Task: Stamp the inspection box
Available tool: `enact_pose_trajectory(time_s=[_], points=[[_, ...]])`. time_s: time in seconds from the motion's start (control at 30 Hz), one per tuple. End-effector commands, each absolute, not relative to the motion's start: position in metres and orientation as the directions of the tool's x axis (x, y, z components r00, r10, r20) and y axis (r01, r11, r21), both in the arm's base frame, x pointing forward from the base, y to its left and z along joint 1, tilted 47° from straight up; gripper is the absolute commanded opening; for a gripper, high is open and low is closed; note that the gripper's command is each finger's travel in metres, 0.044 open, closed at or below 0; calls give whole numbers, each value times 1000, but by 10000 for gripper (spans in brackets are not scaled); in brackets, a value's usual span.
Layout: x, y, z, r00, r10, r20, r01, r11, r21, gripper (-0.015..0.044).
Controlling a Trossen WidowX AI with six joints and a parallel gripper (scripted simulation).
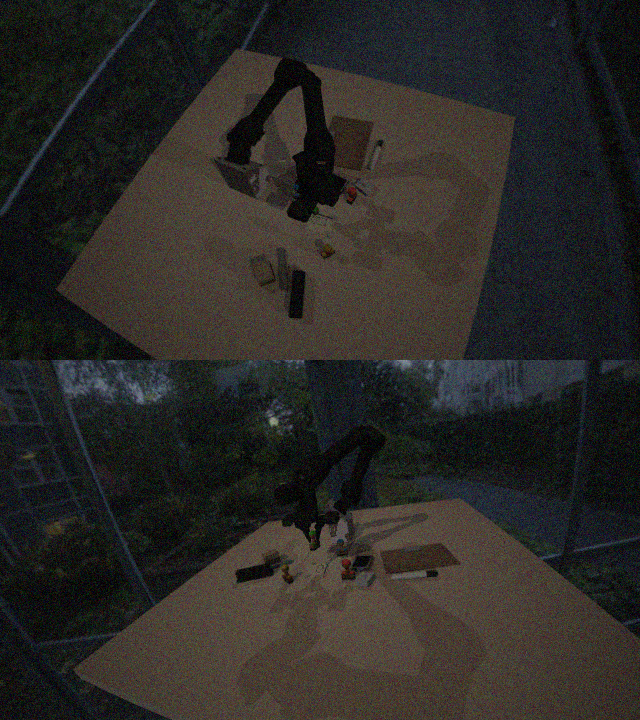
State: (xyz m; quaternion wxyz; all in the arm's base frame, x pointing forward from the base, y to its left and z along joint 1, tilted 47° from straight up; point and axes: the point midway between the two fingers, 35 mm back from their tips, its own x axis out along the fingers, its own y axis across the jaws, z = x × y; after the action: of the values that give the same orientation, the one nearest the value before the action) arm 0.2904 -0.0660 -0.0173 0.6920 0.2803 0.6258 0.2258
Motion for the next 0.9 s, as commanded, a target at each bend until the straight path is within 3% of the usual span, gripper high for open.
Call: enact_pose_trajectory(time_s=[0.0,0.57,0.87], points=[[297,-43,6,116,669,-734,47,735,677,0],[299,41,86,113,700,-705,35,706,707,0],[298,45,88,112,702,-703,34,705,709,0]])
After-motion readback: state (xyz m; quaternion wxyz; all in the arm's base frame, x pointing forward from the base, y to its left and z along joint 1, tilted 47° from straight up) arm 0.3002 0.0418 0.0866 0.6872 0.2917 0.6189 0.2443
